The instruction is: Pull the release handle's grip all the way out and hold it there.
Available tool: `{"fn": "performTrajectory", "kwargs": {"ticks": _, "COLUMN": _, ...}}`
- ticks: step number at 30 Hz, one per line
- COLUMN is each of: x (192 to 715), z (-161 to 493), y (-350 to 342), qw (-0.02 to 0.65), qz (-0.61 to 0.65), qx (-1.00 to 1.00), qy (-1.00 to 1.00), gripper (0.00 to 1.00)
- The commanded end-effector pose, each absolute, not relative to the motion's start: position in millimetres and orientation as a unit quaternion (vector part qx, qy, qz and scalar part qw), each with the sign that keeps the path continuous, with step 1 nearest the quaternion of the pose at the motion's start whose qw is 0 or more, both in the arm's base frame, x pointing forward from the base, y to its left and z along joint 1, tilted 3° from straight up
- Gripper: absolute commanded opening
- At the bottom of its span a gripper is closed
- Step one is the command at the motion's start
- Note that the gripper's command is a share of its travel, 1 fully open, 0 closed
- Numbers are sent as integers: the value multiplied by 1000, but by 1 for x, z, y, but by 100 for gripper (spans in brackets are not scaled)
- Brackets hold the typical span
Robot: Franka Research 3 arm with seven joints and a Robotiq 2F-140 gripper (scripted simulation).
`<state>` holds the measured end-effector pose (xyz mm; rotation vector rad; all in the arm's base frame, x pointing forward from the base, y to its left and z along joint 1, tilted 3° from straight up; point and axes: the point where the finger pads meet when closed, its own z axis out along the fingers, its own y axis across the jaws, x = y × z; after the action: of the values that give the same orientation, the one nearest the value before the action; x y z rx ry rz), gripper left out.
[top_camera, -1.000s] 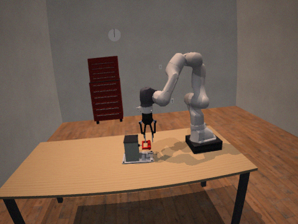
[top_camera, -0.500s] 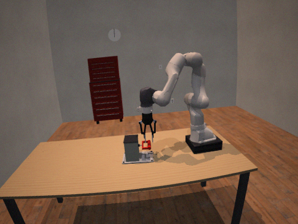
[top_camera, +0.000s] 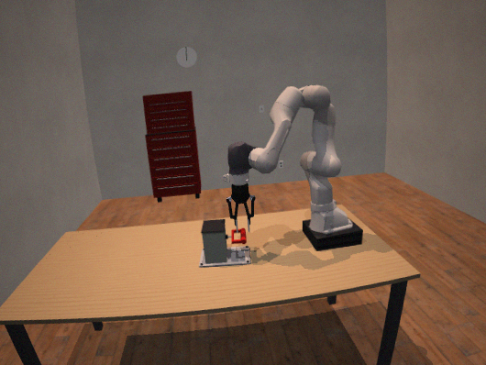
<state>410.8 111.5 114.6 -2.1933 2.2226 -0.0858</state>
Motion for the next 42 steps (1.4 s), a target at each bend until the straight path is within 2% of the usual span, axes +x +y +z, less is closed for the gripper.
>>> {"fn": "performTrajectory", "kwargs": {"ticks": 1, "x": 412, "z": 115, "y": 111, "qw": 10, "qz": -28, "qx": -702, "qy": 712, "gripper": 31}}
{"fn": "performTrajectory", "kwargs": {"ticks": 42, "x": 413, "z": 107, "y": 111, "qw": 10, "qz": -28, "qx": -702, "qy": 712, "gripper": 31}}
